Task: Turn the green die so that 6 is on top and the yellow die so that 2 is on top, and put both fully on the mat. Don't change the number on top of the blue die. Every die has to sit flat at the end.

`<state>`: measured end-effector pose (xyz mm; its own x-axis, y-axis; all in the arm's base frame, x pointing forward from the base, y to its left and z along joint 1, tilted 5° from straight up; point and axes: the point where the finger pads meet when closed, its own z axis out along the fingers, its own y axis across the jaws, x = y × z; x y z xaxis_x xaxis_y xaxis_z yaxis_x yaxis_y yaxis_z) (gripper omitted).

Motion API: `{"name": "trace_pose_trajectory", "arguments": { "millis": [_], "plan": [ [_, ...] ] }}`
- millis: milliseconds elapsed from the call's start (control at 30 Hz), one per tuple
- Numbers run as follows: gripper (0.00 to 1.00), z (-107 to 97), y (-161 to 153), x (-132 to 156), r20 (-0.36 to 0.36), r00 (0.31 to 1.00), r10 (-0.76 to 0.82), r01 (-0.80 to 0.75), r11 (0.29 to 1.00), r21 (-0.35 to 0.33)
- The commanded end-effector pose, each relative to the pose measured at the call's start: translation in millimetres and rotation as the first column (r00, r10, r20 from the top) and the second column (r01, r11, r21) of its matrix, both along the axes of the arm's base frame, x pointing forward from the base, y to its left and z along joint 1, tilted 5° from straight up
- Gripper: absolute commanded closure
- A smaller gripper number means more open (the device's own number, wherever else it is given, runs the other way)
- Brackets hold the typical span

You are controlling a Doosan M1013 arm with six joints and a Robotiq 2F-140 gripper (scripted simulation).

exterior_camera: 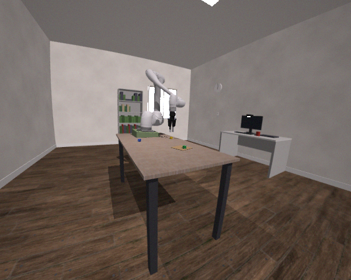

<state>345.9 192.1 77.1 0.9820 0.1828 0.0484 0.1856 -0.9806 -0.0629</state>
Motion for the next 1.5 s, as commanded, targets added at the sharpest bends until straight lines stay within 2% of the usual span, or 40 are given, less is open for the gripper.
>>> {"name": "trace_pose_trajectory", "arguments": {
  "millis": [0,700,1467],
  "plan": [
    [0.68,0,0,0,0.0,1.0,0.0,0.0,1.0,0.0],
    [0.68,-3,0,0,0.0,1.0,0.0,0.0,1.0,0.001],
    [0.68,-32,2,1,0.0,1.0,0.001,-0.001,1.0,0.001]
  ]
}}
